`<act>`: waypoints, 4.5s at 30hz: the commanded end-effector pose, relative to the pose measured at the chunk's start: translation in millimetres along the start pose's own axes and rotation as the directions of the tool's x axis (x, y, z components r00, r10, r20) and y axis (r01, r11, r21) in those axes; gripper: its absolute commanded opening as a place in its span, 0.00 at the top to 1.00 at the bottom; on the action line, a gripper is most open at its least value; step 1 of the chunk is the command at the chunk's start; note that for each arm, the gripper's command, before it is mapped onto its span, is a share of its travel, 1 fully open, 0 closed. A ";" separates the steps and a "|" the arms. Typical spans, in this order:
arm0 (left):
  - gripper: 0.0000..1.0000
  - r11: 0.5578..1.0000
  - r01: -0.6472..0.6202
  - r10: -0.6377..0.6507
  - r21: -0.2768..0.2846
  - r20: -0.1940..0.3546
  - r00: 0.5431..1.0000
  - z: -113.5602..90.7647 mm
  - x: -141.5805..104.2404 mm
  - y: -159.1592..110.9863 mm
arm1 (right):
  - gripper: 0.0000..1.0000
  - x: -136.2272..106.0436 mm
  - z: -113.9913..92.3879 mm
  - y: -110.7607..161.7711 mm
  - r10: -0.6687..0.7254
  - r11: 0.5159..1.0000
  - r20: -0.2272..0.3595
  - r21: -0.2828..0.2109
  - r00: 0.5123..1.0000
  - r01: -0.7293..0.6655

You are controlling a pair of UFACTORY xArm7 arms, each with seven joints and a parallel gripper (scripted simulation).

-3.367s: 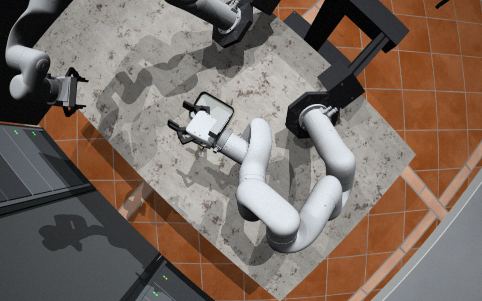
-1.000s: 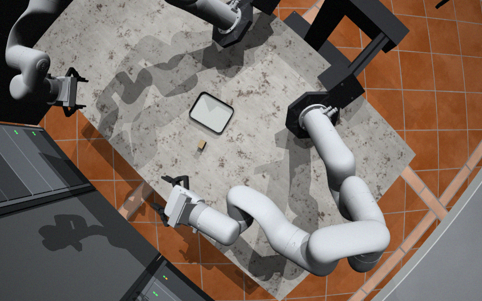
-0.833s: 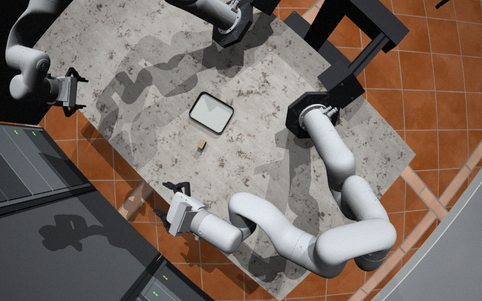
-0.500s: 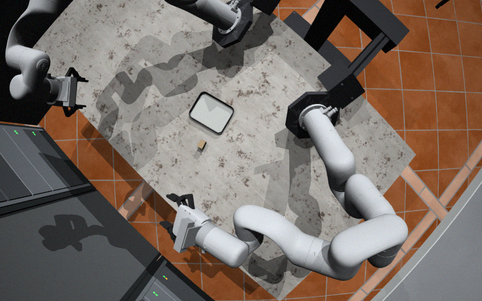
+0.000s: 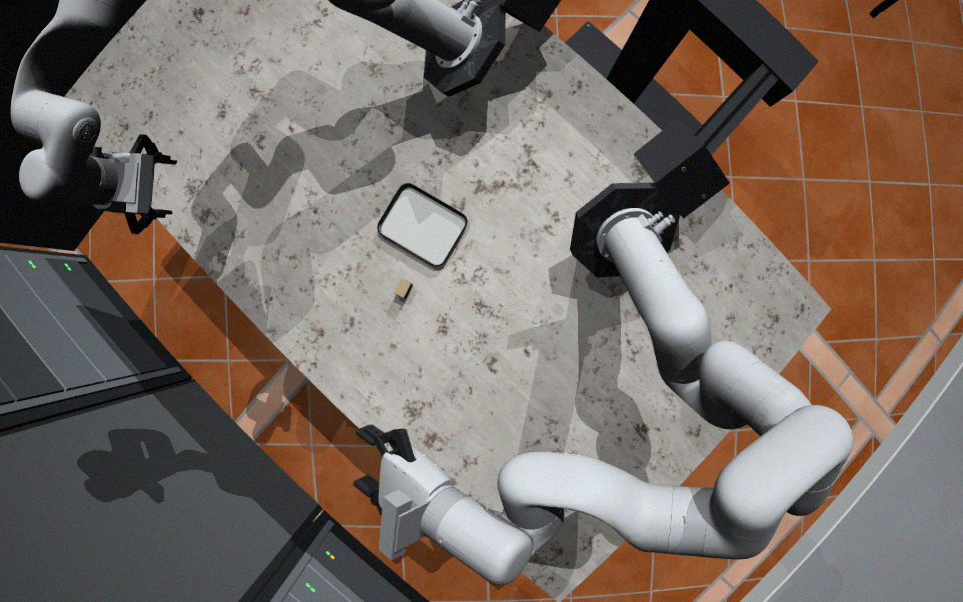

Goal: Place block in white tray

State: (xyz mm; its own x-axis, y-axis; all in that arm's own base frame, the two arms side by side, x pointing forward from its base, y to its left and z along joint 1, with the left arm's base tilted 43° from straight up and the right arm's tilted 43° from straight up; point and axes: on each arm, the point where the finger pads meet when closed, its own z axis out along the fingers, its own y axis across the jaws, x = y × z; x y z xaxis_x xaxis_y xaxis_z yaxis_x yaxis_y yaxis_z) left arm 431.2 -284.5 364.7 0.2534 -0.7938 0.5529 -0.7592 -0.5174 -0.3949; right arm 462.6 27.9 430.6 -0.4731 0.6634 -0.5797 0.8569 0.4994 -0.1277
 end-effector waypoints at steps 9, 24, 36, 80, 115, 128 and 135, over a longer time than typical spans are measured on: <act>0.00 0.984 0.179 -0.179 -0.002 0.050 0.983 -62.0 -9.5 -11.5 | 0.00 0.1 -2.0 0.6 0.000 1.000 0.001 -0.004 1.000 0.000; 0.00 0.941 0.339 -0.337 -0.011 0.085 0.938 -118.6 -25.1 -12.2 | 0.00 0.1 -2.0 0.6 0.000 1.000 0.001 -0.004 1.000 0.000; 0.00 0.904 0.428 -0.424 -0.019 0.106 0.900 -153.0 -37.1 -8.1 | 0.00 0.1 -2.0 0.6 0.000 1.000 0.001 -0.004 1.000 0.000; 0.00 0.833 0.552 -0.543 -0.033 0.140 0.828 -204.8 -59.5 3.5 | 0.00 0.1 -2.0 0.6 0.000 1.000 0.001 -0.004 1.000 0.000; 0.00 0.680 0.713 -0.732 0.171 0.123 0.670 -211.9 -124.8 -74.7 | 0.00 0.1 -2.0 0.6 0.000 1.000 0.001 -0.004 1.000 0.000; 0.00 0.502 0.799 -0.858 0.332 0.070 0.509 -233.9 -190.8 -126.3 | 0.00 0.1 -2.0 0.6 0.000 1.000 0.001 -0.004 1.000 0.000; 0.00 0.392 0.824 -0.908 0.410 0.028 0.418 -251.1 -228.4 -147.0 | 0.00 0.1 -2.0 0.6 0.000 1.000 0.001 -0.004 1.000 0.000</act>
State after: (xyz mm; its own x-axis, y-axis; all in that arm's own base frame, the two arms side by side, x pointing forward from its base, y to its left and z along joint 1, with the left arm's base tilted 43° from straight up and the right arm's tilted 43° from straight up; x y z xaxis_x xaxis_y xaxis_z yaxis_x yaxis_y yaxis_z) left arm 335.4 26.5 479.1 0.8214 0.0669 0.5665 0.0798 -0.9968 0.0021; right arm 462.6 27.9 430.6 -0.4731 0.6634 -0.5797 0.8569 0.4994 -0.1277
